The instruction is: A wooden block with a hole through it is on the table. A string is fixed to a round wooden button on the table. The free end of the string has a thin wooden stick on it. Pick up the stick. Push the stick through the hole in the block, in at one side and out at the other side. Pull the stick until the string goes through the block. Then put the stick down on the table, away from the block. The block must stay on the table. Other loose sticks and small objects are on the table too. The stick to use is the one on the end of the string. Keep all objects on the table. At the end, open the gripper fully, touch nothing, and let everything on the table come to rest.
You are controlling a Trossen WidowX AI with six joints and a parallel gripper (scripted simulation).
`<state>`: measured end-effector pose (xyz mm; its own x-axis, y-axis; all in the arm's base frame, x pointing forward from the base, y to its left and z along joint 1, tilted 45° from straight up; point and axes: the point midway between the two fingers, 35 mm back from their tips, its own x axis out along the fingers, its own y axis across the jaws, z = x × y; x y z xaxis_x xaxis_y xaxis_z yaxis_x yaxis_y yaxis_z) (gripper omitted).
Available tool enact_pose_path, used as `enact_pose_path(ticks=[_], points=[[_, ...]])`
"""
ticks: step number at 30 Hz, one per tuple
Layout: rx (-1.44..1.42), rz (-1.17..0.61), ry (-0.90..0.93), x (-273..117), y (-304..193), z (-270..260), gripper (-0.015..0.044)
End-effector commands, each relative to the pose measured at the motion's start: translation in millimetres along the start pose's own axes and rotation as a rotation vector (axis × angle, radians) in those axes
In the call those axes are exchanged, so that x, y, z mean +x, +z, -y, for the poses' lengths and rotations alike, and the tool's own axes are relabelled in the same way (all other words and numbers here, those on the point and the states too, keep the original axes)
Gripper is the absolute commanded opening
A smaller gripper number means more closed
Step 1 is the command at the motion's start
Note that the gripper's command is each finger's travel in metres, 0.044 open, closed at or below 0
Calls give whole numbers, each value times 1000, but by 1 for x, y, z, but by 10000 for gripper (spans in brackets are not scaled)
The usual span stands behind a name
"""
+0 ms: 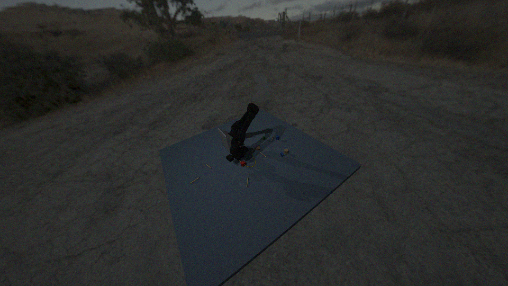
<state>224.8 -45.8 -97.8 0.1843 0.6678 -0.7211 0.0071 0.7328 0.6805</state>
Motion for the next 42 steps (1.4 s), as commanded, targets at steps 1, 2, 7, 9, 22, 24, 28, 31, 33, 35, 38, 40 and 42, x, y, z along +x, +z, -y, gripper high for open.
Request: enact_pose_path(ticks=[1, 2, 7, 9, 22, 24, 28, 31, 33, 35, 38, 40, 42], points=[[-2, -5, 0, 0, -6, -1, 0], [-2, -5, 0, 0, -7, 0, 0], [-2, -5, 1, 0, -13, 0, 0], [-2, -5, 1, 0, -16, 0, 0], [-2, -9, 2, 0, -31, -1, 0], [-2, -8, 2, -1, -34, -1, 0], [-2, -8, 2, -1, -39, -1, 0], [-1, -8, 2, -1, -42, -1, 0], [-1, -7, 2, -1, -45, 0, 0], [-1, -7, 2, -1, -46, 1, 0], [0, -6, 1, -1, -49, 3, 0], [1, -6, -1, -1, -52, 4, 0], [-6, -6, -3, -1, -53, 5, 0]])
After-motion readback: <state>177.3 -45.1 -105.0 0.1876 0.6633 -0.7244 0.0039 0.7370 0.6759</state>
